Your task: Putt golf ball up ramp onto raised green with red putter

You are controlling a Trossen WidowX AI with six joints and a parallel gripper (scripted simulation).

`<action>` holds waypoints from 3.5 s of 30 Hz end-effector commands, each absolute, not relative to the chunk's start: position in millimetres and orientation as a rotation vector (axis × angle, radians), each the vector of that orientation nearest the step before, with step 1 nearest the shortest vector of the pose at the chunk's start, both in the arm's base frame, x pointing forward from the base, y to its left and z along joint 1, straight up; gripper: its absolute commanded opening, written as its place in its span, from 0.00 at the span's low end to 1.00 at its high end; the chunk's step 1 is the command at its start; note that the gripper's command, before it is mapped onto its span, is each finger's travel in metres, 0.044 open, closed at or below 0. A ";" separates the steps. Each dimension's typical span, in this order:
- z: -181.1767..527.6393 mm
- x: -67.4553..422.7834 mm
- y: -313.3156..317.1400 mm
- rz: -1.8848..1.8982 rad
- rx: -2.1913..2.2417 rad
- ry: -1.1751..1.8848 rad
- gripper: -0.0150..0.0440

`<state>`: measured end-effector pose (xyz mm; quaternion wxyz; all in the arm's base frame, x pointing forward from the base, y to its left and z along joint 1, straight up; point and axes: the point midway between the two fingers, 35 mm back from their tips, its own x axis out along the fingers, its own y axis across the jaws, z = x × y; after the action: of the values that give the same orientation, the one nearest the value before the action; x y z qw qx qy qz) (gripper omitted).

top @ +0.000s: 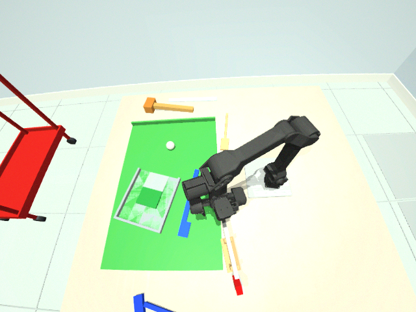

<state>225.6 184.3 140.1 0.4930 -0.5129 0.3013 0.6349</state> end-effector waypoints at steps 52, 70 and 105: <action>60.8 209.5 190.6 1.590 -1.233 0.819 0.91; 60.8 209.5 190.6 1.590 -1.233 0.819 0.28; 154.3 231.2 162.8 1.426 -1.142 0.948 0.25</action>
<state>220.2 174.1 152.0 0.4912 -0.4887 0.3708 0.6183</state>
